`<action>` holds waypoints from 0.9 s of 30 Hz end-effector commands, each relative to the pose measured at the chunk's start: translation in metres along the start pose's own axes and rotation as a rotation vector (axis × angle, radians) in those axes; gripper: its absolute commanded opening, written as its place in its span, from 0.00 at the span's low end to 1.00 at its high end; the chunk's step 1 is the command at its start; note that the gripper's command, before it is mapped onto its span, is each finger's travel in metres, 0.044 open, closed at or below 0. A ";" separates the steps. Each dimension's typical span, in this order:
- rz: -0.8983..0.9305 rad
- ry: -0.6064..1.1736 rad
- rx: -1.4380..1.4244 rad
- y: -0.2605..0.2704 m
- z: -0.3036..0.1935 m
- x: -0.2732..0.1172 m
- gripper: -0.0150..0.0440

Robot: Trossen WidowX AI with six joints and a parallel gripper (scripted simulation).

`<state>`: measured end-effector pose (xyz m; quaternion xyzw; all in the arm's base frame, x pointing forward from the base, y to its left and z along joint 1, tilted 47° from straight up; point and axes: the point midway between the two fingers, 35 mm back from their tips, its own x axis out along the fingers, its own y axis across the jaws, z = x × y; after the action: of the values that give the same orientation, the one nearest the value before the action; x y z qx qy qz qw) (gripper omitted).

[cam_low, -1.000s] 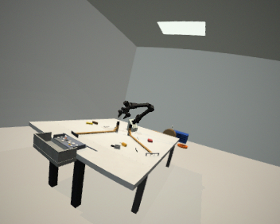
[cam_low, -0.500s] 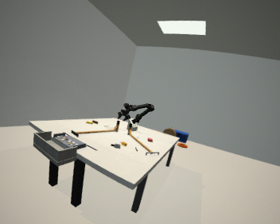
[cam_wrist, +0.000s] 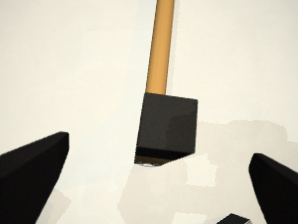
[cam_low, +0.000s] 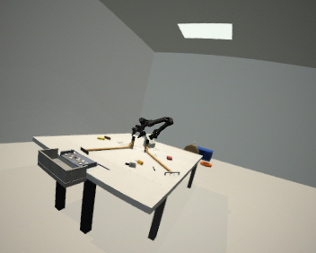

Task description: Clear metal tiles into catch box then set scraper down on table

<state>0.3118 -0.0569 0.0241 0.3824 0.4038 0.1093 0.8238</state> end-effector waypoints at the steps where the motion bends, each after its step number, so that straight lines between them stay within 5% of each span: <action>1: -0.006 0.007 0.013 -0.003 -0.002 0.008 1.00; 27: -0.001 0.004 0.013 -0.001 -0.004 0.051 1.00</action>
<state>0.3406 -0.0341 -0.0014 0.3838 0.4025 0.1106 0.8237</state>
